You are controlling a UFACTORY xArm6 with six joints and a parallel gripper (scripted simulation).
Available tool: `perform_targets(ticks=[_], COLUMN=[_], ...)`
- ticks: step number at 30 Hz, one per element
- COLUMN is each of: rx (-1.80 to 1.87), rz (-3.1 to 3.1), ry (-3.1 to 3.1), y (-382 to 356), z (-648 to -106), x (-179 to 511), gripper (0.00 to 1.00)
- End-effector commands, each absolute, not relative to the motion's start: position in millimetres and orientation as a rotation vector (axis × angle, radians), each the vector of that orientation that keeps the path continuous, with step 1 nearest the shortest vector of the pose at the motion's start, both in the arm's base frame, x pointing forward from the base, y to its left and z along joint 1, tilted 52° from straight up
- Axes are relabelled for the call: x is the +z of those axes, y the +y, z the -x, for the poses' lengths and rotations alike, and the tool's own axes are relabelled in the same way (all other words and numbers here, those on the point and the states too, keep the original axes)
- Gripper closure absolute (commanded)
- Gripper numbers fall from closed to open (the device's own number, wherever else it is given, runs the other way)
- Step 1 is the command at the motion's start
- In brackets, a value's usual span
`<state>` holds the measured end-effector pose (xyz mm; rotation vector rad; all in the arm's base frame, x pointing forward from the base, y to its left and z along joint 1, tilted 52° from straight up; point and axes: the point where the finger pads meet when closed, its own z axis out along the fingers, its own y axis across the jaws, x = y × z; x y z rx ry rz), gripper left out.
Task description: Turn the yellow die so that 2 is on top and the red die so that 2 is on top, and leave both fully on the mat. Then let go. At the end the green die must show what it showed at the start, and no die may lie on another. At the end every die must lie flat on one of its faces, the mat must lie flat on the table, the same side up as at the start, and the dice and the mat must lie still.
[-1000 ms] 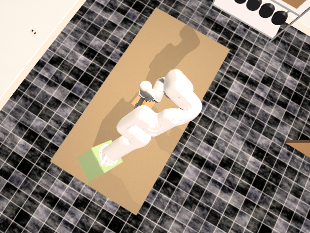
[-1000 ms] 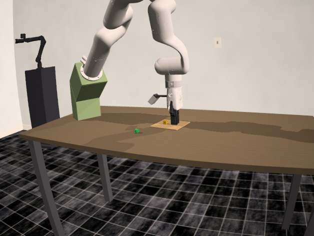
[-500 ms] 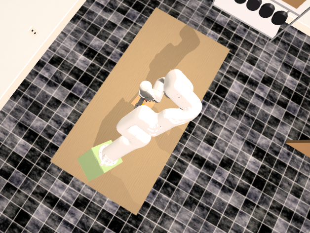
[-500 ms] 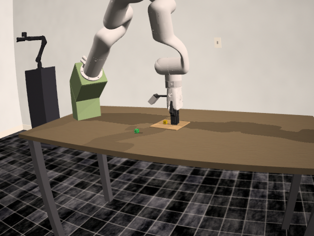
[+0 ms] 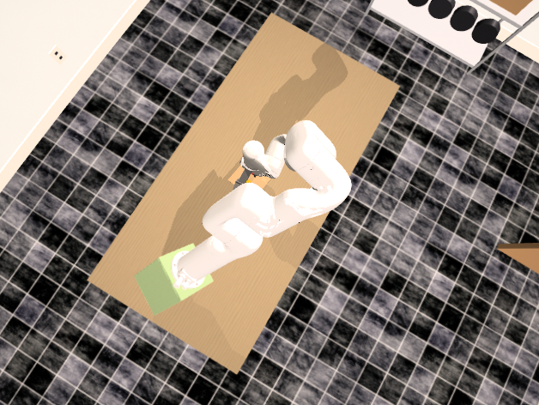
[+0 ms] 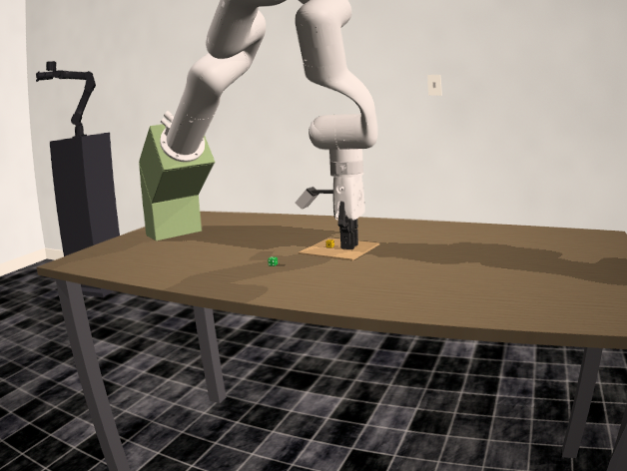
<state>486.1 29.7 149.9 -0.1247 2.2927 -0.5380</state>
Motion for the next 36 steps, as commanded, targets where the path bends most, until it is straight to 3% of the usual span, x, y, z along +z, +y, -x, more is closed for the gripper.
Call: perform_targets(ticks=[1, 4, 19, 36], rx=[-0.537, -0.537, -0.537, -0.537], rz=[0.125, 0.125, 0.125, 0.125], ry=[2.291, 2.291, 2.291, 2.291], y=[30.2, 30.2, 31.4, 54.8], z=[-486.3, -486.3, -483.7, -435.2], x=[150.7, 150.7, 152.9, 195.3], gripper=[0.73, 0.69, 0.69, 0.69])
